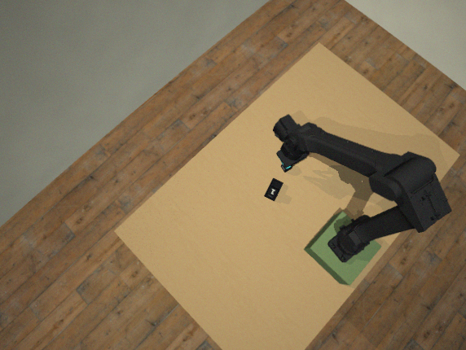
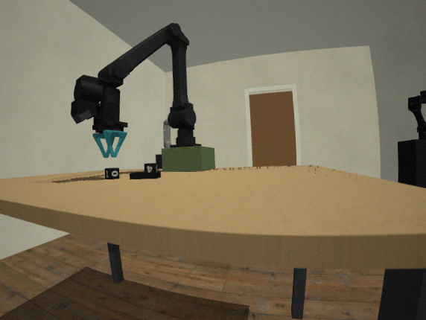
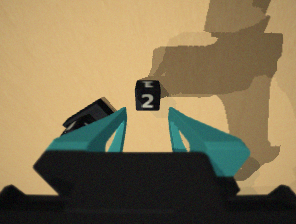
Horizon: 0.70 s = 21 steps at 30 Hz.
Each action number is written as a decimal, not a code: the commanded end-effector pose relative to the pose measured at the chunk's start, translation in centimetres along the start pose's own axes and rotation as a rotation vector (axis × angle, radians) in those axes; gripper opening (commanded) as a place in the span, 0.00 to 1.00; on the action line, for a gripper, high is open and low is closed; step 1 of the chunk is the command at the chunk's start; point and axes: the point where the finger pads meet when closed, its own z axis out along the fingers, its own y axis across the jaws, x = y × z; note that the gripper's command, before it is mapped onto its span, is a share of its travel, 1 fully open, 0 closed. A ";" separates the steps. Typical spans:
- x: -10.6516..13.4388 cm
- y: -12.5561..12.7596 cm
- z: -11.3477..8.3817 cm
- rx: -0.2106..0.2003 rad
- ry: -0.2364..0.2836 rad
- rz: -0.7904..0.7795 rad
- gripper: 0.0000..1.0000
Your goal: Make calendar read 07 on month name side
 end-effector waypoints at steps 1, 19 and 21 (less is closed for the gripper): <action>0.1 -0.1 1.1 -0.001 0.005 0.002 0.46; 0.2 -0.1 2.5 -0.001 0.005 0.002 0.46; 0.2 -0.1 2.5 -0.001 0.005 0.002 0.46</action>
